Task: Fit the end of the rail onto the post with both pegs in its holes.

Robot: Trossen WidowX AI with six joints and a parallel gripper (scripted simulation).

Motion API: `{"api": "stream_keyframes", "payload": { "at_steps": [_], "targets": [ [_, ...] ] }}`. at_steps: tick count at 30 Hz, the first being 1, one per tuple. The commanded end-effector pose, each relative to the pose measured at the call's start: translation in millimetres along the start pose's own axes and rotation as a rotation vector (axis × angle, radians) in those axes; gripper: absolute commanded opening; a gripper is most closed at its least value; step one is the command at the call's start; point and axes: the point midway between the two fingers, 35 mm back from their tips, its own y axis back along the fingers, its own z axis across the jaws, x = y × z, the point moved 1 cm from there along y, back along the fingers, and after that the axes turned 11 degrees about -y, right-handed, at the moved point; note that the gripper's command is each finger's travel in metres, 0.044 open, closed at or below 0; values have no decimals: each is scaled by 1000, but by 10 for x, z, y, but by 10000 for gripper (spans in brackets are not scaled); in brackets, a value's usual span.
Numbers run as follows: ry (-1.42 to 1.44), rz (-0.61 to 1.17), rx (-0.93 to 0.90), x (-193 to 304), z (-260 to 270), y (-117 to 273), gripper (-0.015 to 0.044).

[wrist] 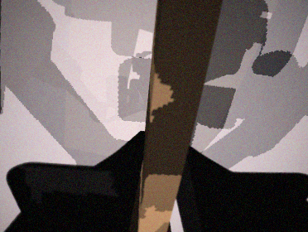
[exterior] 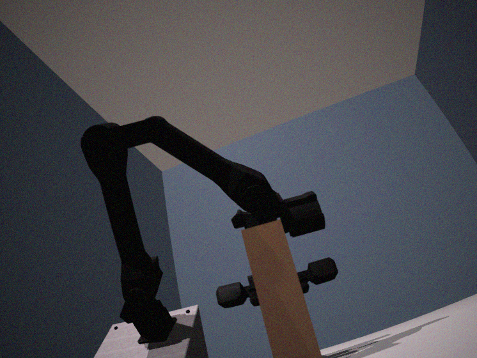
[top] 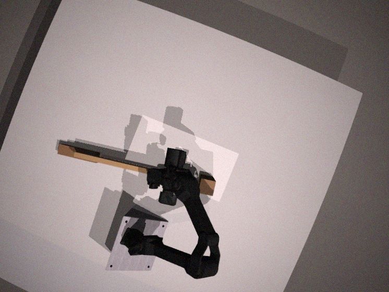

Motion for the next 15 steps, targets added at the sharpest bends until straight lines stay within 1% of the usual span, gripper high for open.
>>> {"api": "stream_keyframes", "payload": {
  "at_steps": [1, 15],
  "targets": [
    [2, -2, 9, 20, -12, 27, 0],
    [2, -2, 9, 60, -23, 44, 0]
  ]
}}
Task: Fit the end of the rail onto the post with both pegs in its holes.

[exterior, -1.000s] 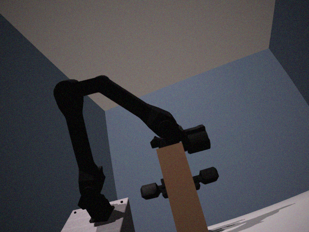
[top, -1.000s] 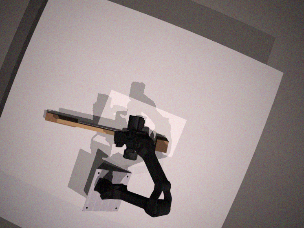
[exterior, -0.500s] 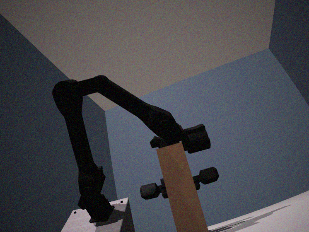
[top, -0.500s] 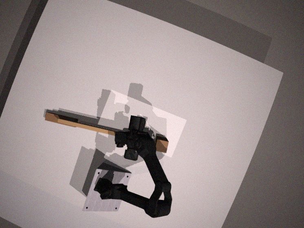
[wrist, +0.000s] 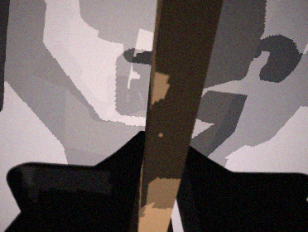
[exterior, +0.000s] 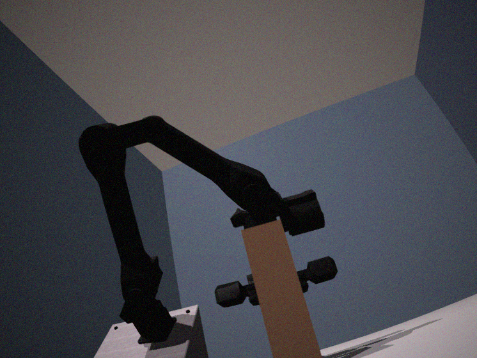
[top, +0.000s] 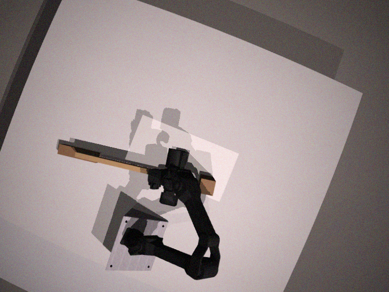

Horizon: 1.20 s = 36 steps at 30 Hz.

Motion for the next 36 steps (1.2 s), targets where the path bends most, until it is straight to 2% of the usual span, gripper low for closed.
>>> {"api": "stream_keyframes", "payload": {
  "at_steps": [1, 36],
  "targets": [
    [2, -3, 10, 23, -27, 36, 0],
    [2, -2, 10, 125, -71, 31, 0]
  ]
}}
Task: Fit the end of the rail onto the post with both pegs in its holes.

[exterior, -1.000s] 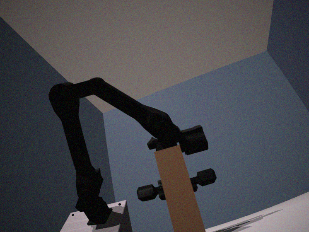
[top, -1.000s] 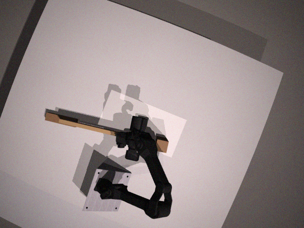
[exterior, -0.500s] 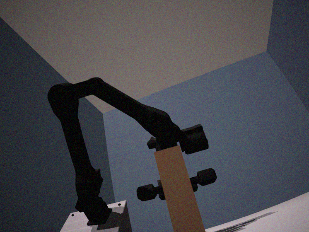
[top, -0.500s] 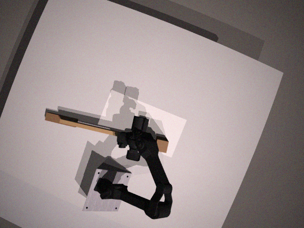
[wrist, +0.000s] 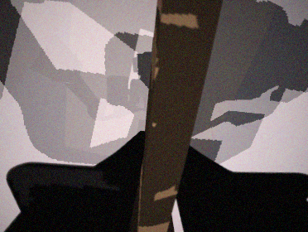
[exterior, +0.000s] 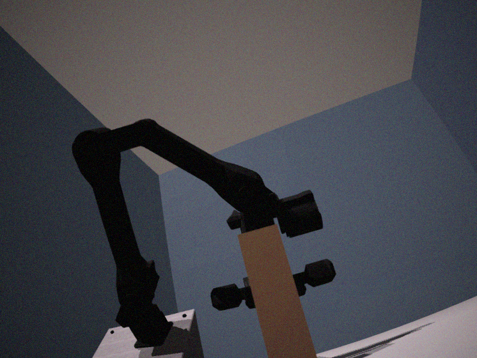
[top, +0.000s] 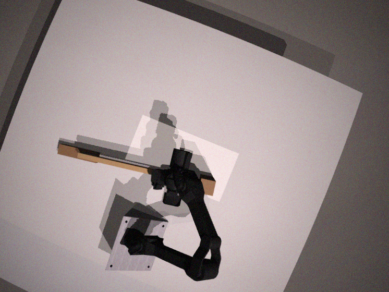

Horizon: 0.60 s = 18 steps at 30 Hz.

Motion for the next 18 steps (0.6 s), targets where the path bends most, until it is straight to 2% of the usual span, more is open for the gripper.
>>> {"api": "stream_keyframes", "payload": {
  "at_steps": [1, 18],
  "targets": [
    [-1, 0, 14, 25, -36, 33, 0],
    [-1, 0, 14, 75, -48, 45, 0]
  ]
}}
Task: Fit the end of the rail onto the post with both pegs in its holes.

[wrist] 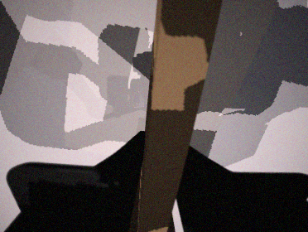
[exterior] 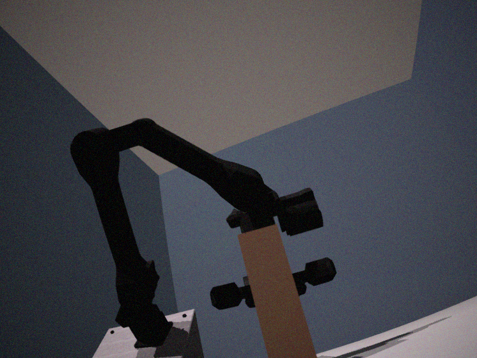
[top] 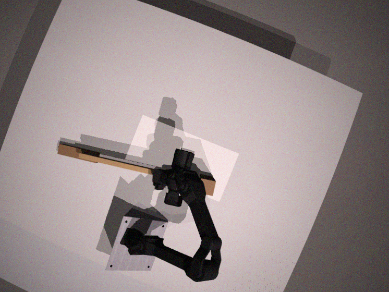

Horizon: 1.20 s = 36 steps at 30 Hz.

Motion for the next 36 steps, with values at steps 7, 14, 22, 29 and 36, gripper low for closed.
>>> {"api": "stream_keyframes", "payload": {
  "at_steps": [7, 14, 22, 29, 36],
  "targets": [
    [-2, -2, 13, 47, -36, 37, 0],
    [-2, -2, 13, 67, -37, 31, 0],
    [-2, -2, 13, 54, -34, 29, 0],
    [-2, -2, 13, 32, -29, 26, 0],
    [-2, -2, 13, 10, -24, 21, 0]
  ]
}}
